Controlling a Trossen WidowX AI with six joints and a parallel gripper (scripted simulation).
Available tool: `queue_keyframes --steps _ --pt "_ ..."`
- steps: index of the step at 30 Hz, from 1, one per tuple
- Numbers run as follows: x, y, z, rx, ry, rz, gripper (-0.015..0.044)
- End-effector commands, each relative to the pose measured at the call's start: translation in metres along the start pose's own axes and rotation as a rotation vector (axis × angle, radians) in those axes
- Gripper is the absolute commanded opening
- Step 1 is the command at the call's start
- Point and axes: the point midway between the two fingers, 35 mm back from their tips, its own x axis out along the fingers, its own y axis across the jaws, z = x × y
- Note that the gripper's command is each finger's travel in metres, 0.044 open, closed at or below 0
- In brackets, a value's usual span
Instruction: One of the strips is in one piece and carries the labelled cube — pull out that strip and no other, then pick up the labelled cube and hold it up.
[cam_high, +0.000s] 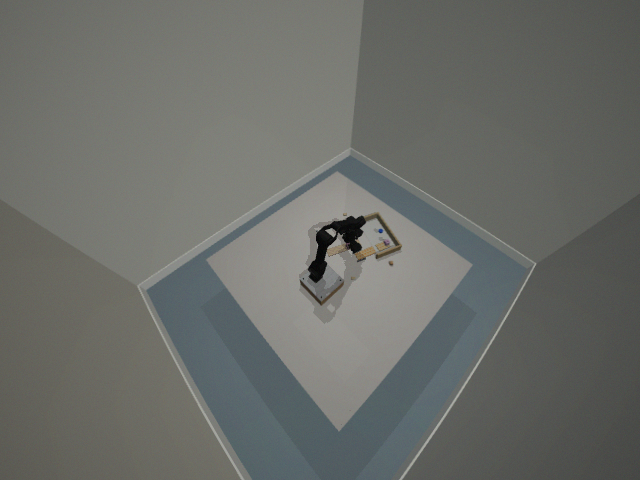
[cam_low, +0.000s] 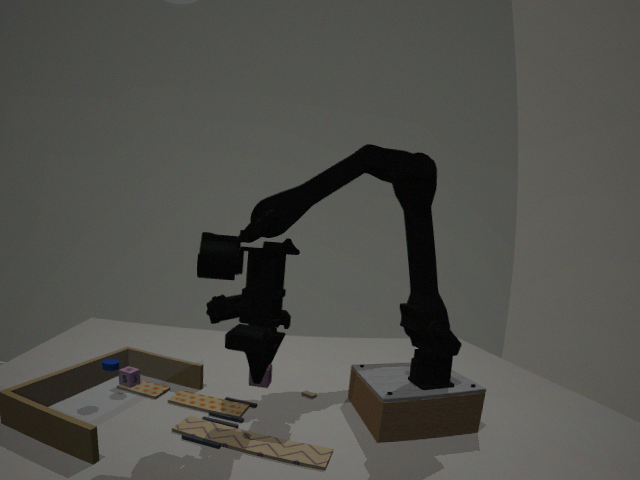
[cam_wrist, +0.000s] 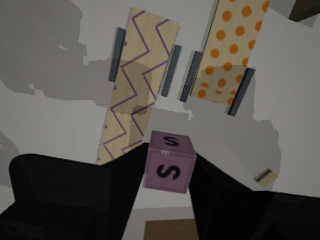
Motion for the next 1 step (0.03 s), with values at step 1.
queue_keyframes --steps 1 --pt "-0.0008 0.0008 0.0002 0.005 0.001 0.004 0.0000"
